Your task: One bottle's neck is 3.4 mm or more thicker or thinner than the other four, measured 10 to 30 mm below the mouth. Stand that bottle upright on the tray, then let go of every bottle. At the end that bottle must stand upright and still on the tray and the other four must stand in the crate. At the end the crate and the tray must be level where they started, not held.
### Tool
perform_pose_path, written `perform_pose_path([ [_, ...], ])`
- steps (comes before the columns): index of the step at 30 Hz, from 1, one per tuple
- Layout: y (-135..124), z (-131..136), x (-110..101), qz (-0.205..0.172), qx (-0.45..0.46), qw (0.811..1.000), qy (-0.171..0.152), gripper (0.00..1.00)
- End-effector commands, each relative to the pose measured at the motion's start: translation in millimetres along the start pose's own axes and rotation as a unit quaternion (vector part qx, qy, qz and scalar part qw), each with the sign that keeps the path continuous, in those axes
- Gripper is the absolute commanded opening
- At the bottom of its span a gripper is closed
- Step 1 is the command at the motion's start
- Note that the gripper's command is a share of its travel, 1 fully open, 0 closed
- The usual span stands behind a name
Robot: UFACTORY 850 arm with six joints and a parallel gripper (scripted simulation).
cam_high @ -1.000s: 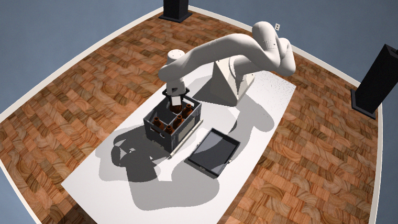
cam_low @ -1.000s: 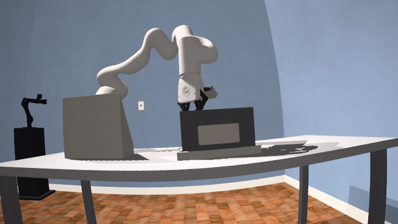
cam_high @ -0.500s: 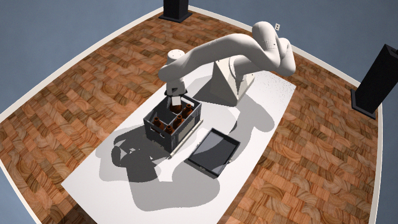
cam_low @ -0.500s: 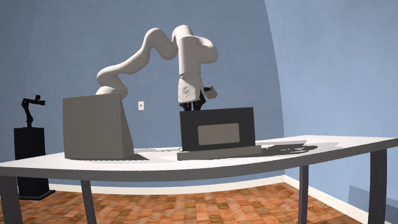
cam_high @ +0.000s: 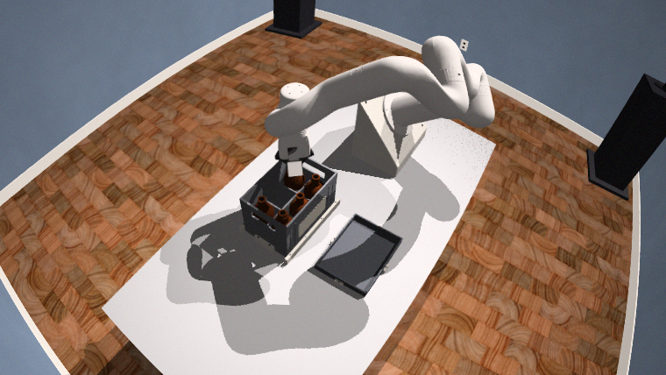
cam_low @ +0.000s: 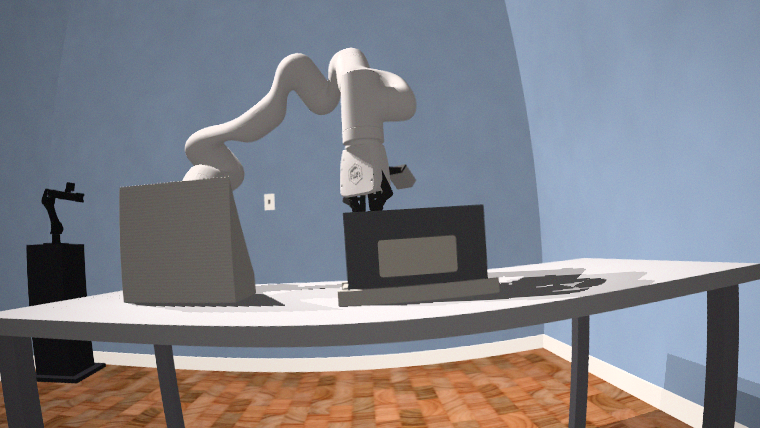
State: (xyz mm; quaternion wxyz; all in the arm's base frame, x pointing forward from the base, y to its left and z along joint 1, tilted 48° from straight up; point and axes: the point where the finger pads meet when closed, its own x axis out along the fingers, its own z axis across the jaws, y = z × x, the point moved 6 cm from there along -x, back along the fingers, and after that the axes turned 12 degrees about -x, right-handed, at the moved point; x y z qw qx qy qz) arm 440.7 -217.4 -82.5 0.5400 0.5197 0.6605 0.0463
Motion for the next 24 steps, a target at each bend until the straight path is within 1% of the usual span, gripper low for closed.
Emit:
perform_pose_path([
  [1, 0.2, 0.6, -0.9, 0.0, 0.0, 1.0, -0.001, 0.0],
  [12, 0.2, 0.6, -0.9, 0.0, 0.0, 1.0, -0.001, 0.0],
  [13, 0.2, 0.6, -0.9, 0.0, 0.0, 1.0, -0.001, 0.65],
  [24, 0.2, 0.6, -0.9, 0.0, 0.0, 1.0, -0.001, 0.65],
])
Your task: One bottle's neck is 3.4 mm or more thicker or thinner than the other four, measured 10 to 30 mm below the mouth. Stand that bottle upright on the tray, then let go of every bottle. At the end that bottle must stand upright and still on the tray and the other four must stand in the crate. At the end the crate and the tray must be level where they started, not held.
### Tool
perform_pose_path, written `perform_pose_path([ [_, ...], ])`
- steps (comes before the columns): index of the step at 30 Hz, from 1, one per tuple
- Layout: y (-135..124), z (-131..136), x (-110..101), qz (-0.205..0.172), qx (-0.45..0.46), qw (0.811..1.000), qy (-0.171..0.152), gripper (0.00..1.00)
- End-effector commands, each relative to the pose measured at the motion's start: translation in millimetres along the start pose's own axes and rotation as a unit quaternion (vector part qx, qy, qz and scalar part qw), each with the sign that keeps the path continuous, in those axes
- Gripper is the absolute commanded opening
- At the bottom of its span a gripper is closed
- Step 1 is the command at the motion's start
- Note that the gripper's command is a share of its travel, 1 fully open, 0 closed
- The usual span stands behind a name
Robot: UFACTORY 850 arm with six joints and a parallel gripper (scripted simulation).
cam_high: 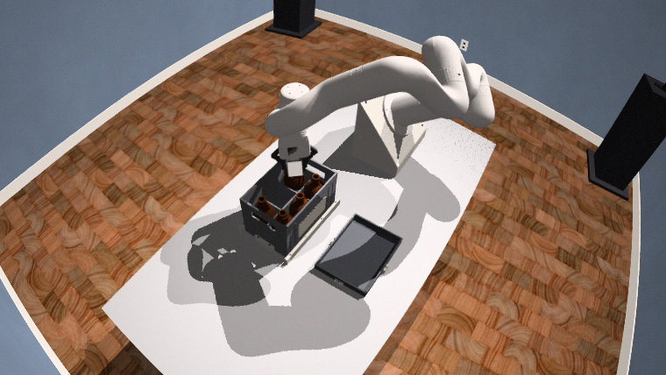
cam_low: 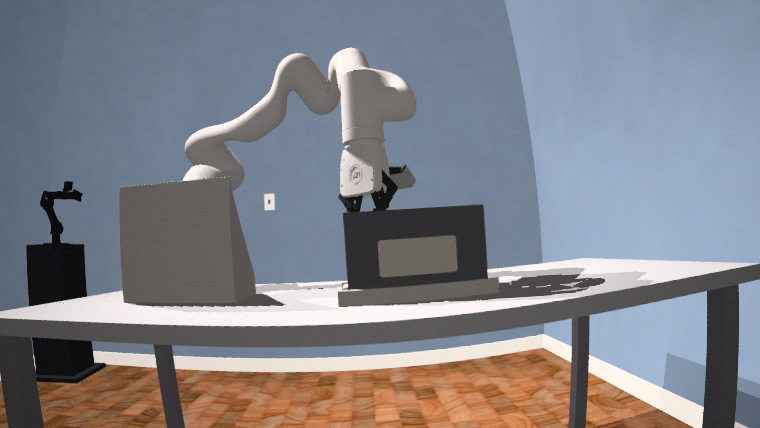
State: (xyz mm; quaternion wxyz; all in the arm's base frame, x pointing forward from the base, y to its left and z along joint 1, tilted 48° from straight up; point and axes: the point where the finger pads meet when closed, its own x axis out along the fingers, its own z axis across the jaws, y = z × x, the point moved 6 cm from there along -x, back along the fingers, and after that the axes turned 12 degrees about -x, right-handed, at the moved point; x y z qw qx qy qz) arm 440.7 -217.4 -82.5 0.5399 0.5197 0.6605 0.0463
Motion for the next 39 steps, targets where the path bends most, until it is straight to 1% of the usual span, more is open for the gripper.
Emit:
perform_pose_path([
  [1, 0.2, 0.7, -0.9, 0.0, 0.0, 1.0, -0.001, 0.65],
  [29, 0.2, 0.7, -1.9, 0.0, 0.0, 1.0, -0.001, 0.65],
  [34, 0.2, 0.7, -7.0, 0.0, 0.0, 1.0, -0.001, 0.65],
  [39, 0.2, 0.7, -17.8, 0.0, 0.0, 1.0, -0.001, 0.65],
])
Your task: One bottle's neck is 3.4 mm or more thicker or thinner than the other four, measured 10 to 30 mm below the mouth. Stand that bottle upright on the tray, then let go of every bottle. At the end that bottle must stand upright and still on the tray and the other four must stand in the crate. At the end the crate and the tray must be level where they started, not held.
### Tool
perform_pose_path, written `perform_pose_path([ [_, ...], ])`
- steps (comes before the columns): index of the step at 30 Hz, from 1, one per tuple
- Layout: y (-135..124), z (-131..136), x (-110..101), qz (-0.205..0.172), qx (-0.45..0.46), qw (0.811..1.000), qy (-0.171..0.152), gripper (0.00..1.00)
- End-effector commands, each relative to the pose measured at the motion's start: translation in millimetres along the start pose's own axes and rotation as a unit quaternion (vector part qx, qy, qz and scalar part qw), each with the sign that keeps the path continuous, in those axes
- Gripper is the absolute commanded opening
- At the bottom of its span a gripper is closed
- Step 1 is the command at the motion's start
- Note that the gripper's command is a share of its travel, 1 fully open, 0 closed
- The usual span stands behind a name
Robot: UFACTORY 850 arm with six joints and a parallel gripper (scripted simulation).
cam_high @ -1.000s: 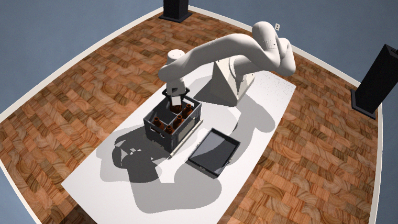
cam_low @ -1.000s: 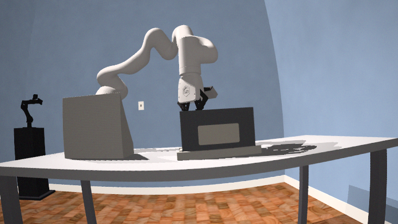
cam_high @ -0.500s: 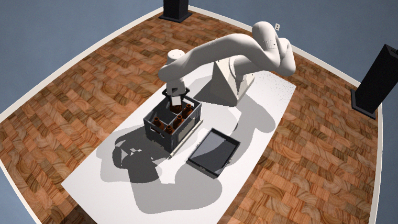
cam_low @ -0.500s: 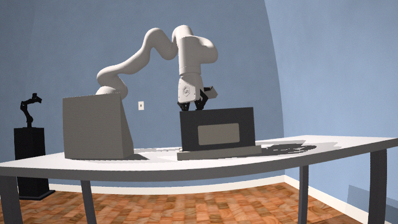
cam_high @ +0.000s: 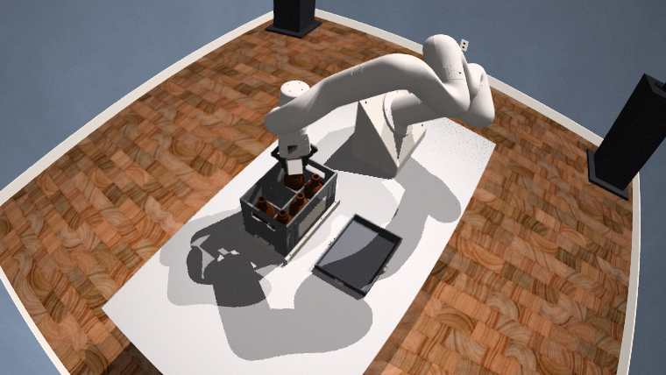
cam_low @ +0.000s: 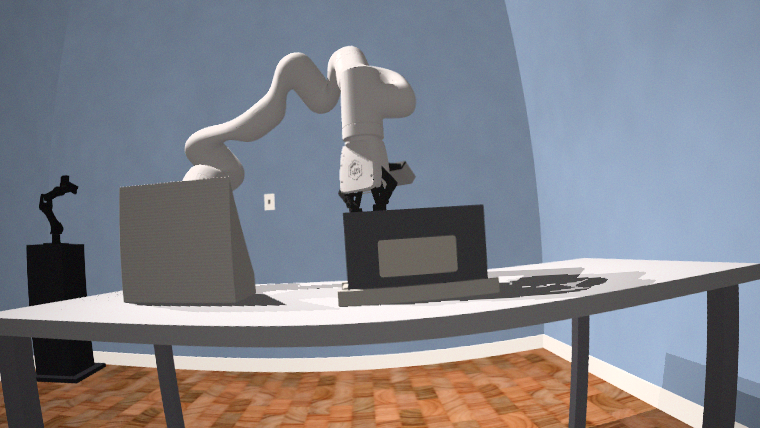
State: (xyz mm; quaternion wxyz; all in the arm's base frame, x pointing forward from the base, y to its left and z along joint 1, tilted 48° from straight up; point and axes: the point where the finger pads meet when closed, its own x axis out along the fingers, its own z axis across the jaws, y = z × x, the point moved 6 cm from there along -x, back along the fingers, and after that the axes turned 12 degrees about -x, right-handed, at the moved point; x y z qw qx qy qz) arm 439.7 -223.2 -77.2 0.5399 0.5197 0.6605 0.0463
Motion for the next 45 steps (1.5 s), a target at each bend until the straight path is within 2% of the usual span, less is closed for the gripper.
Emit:
perform_pose_path([
  [1, 0.2, 0.7, -12.7, 0.0, 0.0, 1.0, -0.001, 0.65],
  [4, 0.2, 0.7, -15.7, 0.0, 0.0, 1.0, -0.001, 0.65],
  [19, 0.2, 0.6, -64.5, 0.0, 0.0, 1.0, -0.001, 0.65],
  [34, 0.2, 0.5, -78.1, 0.0, 0.0, 1.0, -0.001, 0.65],
  [35, 0.2, 0.5, -78.1, 0.0, 0.0, 1.0, -0.001, 0.0],
  [45, 0.2, 0.5, -78.1, 0.0, 0.0, 1.0, -0.001, 0.0],
])
